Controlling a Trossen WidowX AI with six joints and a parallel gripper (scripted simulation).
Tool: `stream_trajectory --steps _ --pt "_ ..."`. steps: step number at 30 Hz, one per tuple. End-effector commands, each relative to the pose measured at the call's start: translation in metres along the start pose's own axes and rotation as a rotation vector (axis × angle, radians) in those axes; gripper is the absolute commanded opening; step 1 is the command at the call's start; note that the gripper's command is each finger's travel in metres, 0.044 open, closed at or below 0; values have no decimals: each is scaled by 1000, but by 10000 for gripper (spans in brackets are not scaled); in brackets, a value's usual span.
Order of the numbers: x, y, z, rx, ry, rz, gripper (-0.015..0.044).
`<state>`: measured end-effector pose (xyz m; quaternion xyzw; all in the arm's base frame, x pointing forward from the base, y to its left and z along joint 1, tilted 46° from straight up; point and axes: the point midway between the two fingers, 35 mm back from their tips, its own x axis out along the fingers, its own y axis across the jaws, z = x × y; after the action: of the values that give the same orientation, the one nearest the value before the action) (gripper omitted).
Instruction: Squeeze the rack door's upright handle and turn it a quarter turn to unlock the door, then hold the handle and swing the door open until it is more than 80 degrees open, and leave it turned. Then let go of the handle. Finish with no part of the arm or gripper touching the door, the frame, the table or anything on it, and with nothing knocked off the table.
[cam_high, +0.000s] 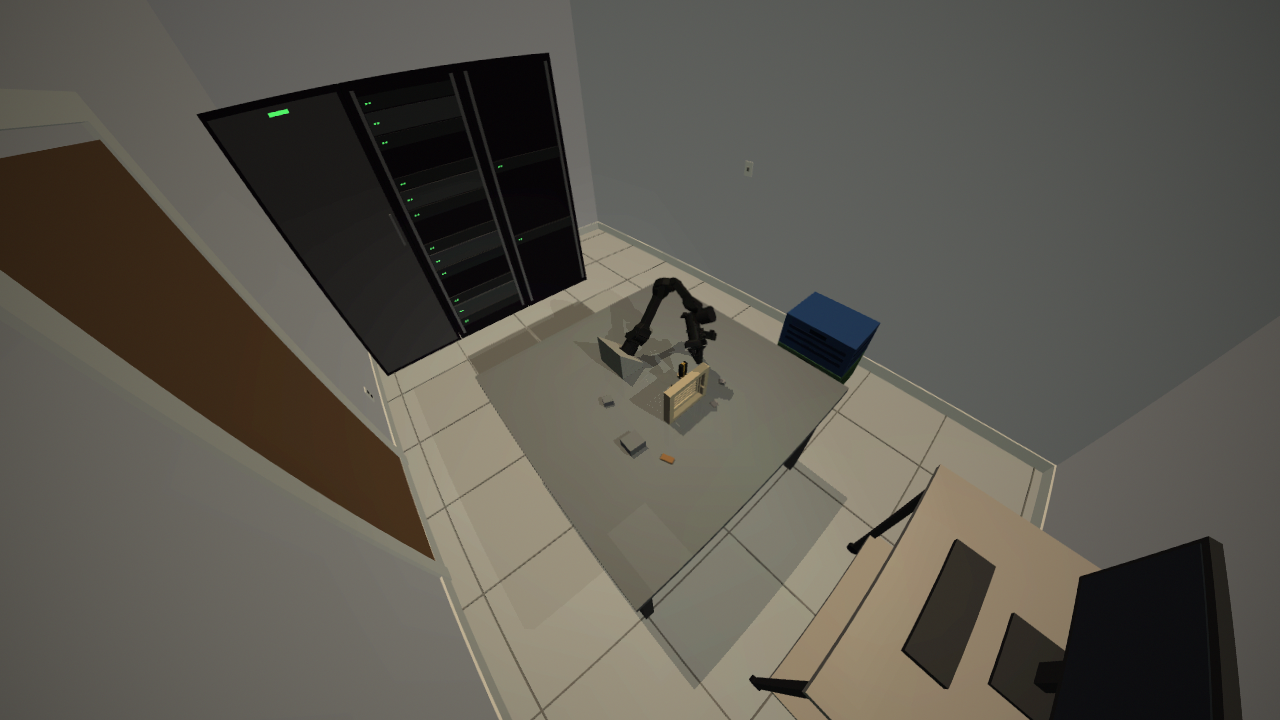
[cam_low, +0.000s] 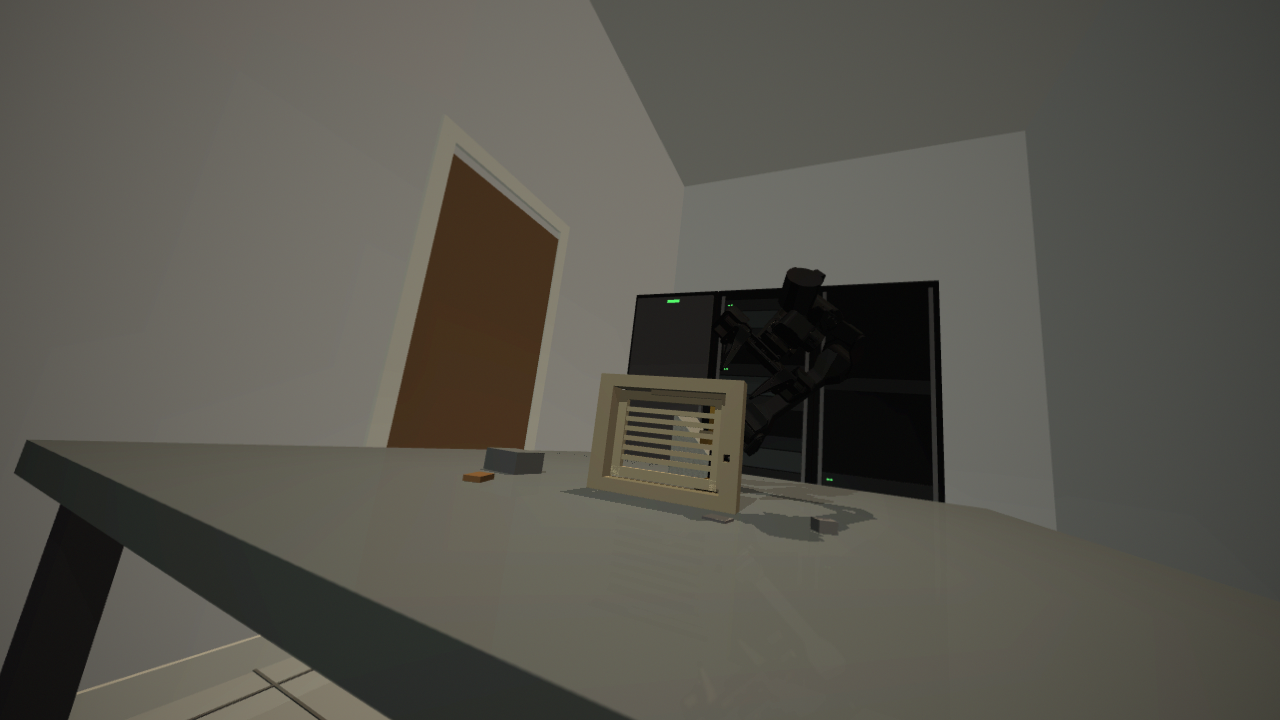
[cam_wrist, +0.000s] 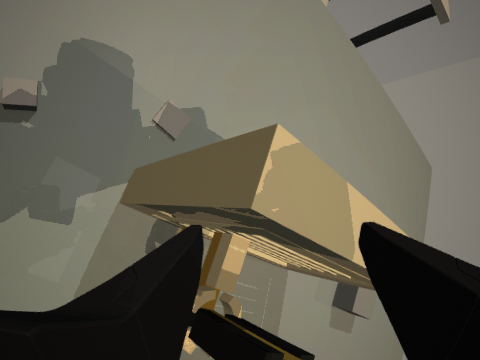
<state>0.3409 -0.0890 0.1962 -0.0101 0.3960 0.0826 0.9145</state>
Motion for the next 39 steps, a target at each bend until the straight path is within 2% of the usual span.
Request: stream_trajectory --steps 1,14,26,39 --pt "3 -9 -14 46 84 74 294" --pt "-2 -24 -47 246 253 325 294" --pt "-19 -39 -59 492 291 557 294" --pt "-13 -36 -60 512 322 574 294"
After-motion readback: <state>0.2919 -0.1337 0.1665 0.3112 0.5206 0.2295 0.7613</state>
